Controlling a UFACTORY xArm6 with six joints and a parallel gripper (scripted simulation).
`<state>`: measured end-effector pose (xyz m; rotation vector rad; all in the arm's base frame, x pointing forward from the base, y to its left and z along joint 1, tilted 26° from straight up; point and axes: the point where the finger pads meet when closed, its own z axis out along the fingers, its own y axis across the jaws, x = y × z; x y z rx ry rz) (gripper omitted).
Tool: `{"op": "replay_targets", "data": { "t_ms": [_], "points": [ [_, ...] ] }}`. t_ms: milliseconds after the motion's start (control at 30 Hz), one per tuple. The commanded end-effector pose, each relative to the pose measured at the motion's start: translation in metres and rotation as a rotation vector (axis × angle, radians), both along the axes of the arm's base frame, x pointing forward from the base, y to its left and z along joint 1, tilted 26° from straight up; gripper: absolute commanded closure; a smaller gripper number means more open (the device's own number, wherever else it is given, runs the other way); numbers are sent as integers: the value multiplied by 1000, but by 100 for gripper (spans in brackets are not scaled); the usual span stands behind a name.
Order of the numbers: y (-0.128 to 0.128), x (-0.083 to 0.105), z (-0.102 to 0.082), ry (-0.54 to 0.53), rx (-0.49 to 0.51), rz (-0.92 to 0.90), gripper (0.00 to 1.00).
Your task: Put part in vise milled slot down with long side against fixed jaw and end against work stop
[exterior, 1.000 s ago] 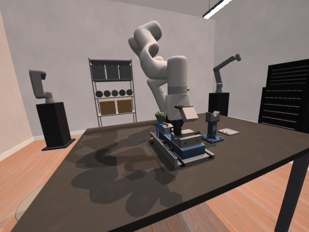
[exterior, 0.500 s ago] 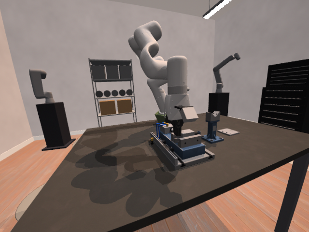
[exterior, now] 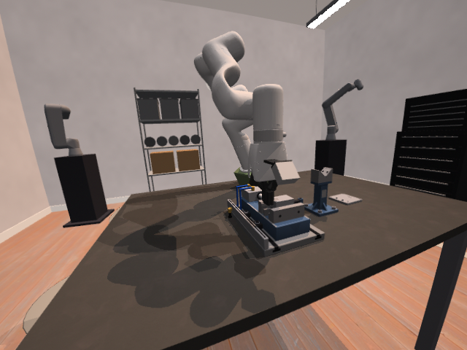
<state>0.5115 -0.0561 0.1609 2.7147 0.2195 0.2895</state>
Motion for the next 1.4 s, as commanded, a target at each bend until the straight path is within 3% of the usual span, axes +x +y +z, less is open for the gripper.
{"op": "replay_targets", "data": {
  "t_ms": [0,600,1367],
  "points": [
    [8,0,-2,2,4,14,100],
    [6,0,-1,2,4,14,100],
    [-20,4,11,2,4,14,100]
  ]
}}
